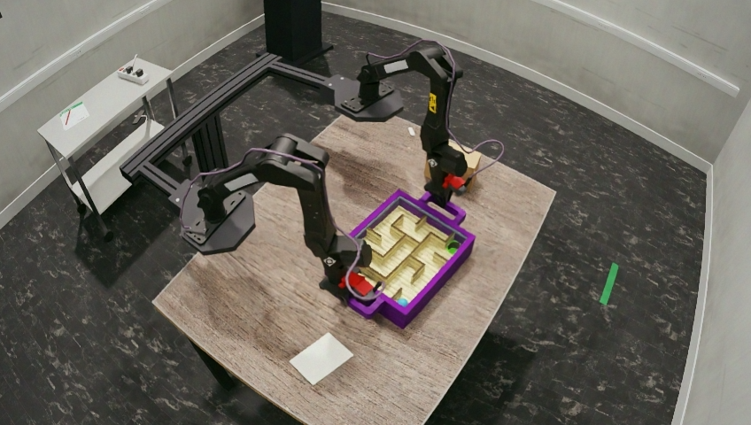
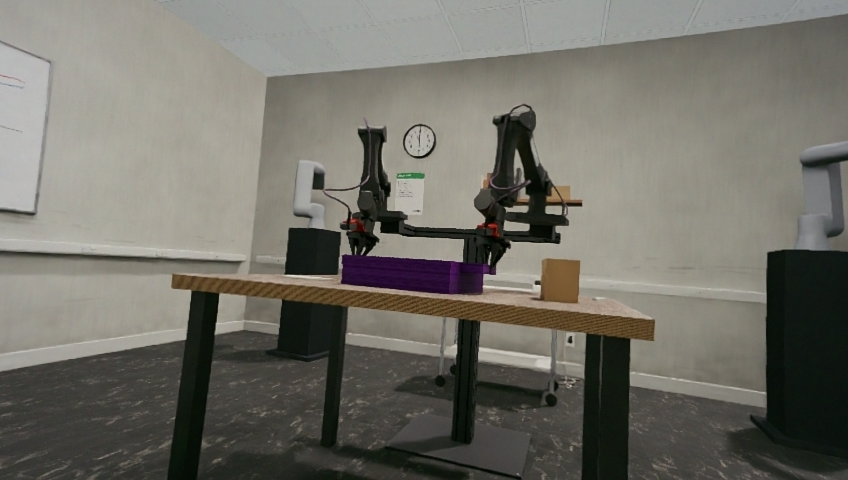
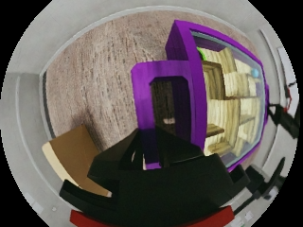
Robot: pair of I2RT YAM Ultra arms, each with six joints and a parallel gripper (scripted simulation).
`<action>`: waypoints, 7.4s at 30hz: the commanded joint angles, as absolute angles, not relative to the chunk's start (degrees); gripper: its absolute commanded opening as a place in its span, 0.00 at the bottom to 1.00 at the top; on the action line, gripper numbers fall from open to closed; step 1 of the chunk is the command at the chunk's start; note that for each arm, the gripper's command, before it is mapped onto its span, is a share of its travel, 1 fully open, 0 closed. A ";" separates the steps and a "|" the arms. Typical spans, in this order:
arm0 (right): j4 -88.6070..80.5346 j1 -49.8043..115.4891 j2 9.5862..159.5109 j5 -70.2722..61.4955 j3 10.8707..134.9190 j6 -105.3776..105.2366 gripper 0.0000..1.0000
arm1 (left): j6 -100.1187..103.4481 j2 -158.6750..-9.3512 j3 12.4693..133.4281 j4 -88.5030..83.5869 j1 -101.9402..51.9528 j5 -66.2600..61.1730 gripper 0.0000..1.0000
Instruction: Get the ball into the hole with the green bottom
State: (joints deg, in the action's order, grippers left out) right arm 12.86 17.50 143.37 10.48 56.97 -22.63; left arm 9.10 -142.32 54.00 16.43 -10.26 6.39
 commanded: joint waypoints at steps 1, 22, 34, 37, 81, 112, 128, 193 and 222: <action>13.64 17.36 144.48 9.73 55.54 -23.19 0.00 | 8.57 -141.08 55.53 16.24 -10.41 5.82 0.00; 12.16 17.58 141.59 9.69 56.09 -23.26 0.00 | 8.58 -140.11 53.98 15.34 -10.47 5.79 0.00; 10.77 17.72 139.02 11.26 56.10 -22.89 0.00 | 8.64 -137.52 53.48 14.08 -10.17 6.84 0.00; 10.94 17.01 138.72 11.21 58.45 -22.45 0.00 | 8.62 -137.32 54.96 14.57 -9.75 6.81 0.00; 12.31 16.52 137.66 12.24 59.93 -21.83 0.00 | 8.31 -136.76 56.42 16.32 -9.41 7.24 0.00; 13.05 17.72 136.36 13.12 55.13 -23.18 0.00 | 8.35 -133.93 52.54 17.63 -10.46 7.05 0.00; 13.41 17.54 135.30 13.05 55.81 -22.01 0.00 | 9.08 -135.48 53.23 17.84 -10.20 7.60 0.00; 12.96 17.13 134.31 13.12 57.88 -21.81 0.00 | 8.29 -135.60 53.19 17.30 -10.20 7.93 0.00; 10.70 19.27 134.28 15.60 55.53 -23.19 0.00 | 7.84 -137.51 51.96 21.42 -9.29 5.17 0.00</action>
